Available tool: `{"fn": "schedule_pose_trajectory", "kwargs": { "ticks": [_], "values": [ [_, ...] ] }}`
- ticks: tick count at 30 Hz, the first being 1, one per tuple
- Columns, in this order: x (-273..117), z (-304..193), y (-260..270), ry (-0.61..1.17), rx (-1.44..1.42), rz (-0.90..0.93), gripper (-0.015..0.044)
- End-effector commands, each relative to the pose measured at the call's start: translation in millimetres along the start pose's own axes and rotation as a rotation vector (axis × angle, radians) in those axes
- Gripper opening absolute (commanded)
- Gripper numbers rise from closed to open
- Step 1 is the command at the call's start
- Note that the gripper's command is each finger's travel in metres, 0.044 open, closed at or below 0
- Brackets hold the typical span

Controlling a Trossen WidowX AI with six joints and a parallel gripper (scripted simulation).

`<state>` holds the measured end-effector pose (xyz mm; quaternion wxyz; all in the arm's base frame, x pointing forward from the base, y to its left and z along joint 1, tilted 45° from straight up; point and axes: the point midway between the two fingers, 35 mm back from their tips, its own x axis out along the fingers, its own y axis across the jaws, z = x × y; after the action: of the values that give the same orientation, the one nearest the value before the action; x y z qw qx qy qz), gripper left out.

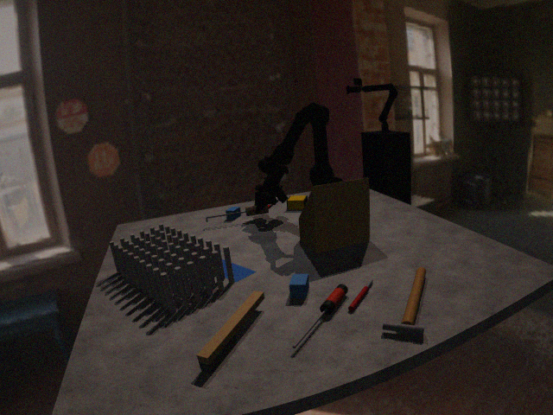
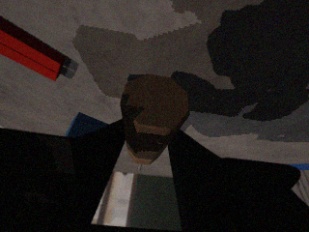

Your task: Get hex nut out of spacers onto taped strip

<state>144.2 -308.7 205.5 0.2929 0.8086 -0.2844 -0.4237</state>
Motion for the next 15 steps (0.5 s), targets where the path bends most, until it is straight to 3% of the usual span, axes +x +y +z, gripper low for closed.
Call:
{"fn": "schedule_pose_trajectory", "kwargs": {
  "ticks": [1,15],
  "values": [
    [4.5,3.7,-3.5,0.003,-0.003,-0.01,0.0],
    [13.6,16.0,-5.9,0.003,-0.004,-0.008,0.0]
  ]
}}
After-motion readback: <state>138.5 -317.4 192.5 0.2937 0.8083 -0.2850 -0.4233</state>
